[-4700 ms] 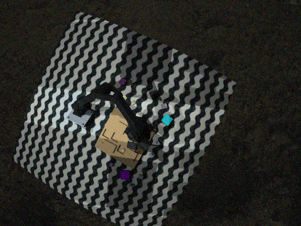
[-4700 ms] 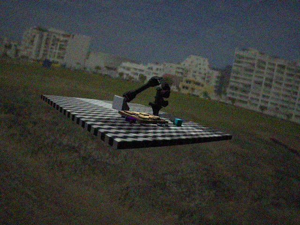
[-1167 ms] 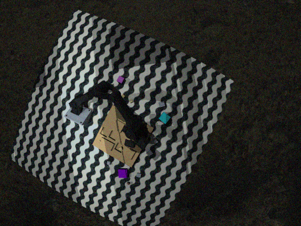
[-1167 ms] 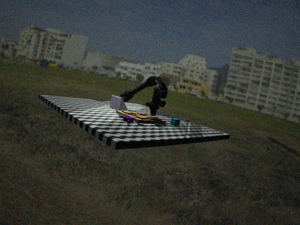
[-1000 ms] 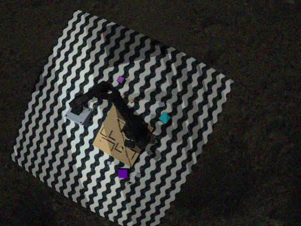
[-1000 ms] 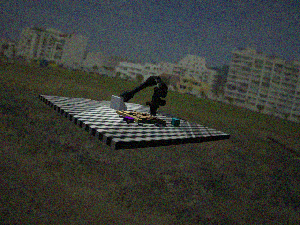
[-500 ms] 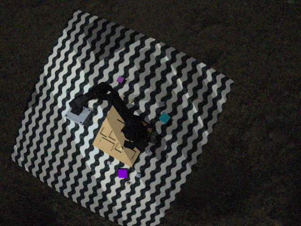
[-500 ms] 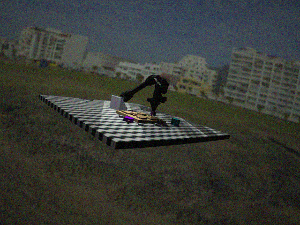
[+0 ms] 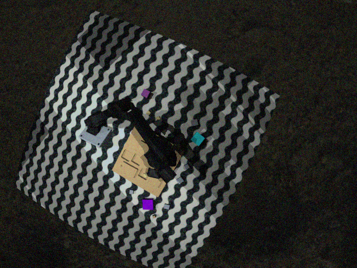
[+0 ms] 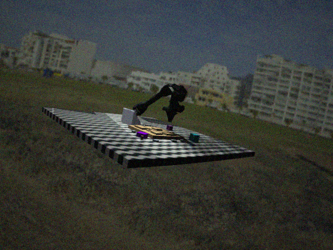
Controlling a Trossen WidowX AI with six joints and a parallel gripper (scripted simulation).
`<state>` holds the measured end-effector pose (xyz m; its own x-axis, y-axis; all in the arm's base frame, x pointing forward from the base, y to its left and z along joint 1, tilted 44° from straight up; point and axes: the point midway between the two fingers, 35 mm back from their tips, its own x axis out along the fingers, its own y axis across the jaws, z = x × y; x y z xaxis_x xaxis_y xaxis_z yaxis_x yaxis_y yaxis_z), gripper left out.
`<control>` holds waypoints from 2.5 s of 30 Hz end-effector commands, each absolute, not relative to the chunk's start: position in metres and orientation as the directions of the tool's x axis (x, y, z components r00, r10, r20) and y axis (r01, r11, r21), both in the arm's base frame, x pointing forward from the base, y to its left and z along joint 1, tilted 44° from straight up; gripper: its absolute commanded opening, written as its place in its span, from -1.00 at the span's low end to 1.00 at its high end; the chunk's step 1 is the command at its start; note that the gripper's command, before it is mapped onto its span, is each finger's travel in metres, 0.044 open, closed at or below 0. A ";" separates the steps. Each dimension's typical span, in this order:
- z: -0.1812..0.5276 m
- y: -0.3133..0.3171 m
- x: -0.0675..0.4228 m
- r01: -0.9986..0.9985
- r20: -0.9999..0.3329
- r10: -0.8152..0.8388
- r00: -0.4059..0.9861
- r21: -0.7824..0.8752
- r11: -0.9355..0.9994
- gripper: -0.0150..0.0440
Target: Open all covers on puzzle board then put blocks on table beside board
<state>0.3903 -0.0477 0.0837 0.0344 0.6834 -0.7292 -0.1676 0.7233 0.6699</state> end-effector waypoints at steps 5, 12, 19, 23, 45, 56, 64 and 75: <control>0.065 -0.072 0.387 -0.164 -0.739 0.673 0.033 0.660 0.733 -0.22; 0.049 -0.094 0.382 -0.162 -0.746 0.665 0.034 0.653 0.740 -0.22; 0.032 -0.115 0.374 -0.159 -0.751 0.659 0.035 0.647 0.746 -0.22; 0.023 -0.127 0.369 -0.158 -0.754 0.656 0.035 0.644 0.748 -0.22; -0.030 -0.187 0.333 -0.155 -0.760 0.650 0.031 0.638 0.754 -0.22; -0.055 -0.212 0.308 -0.156 -0.757 0.653 0.028 0.642 0.751 -0.22; -0.074 -0.228 0.289 -0.158 -0.753 0.657 0.026 0.646 0.747 -0.22; -0.099 -0.247 0.260 -0.162 -0.745 0.667 0.025 0.655 0.738 -0.22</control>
<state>0.2672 -0.2421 -0.0913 0.0277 0.6661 -0.7454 -0.1560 0.7394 0.6550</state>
